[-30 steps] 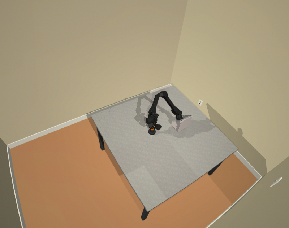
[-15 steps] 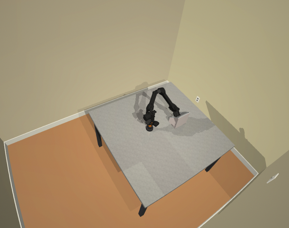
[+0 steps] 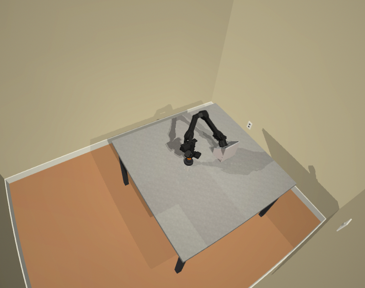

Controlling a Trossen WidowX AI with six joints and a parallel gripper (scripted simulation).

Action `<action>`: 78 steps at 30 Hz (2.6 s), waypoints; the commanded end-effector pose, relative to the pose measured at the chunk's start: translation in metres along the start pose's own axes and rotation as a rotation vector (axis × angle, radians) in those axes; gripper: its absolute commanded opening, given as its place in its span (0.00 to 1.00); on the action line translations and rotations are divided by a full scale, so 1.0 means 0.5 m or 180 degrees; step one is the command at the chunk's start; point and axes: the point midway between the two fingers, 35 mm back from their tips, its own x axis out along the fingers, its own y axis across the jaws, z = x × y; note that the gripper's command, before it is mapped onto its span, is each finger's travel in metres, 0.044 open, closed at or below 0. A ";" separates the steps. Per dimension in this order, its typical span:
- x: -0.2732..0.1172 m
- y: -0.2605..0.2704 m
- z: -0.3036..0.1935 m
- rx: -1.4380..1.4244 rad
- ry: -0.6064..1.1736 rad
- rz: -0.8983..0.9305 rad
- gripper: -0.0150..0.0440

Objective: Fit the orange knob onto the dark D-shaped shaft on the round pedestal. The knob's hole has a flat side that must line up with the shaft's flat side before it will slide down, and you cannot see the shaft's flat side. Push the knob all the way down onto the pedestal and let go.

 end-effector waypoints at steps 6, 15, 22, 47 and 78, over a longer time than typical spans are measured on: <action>0.004 0.002 -0.001 -0.0130 -0.0003 -0.0018 0.25; -0.001 -0.002 -0.001 -0.0130 -0.0003 -0.0018 0.25; 0.006 -0.001 0.000 -0.0130 -0.0003 -0.0018 0.25; -0.001 0.001 0.001 -0.0797 -0.0001 -0.0018 0.25; -0.003 -0.001 0.002 -0.1455 0.0000 -0.0018 0.25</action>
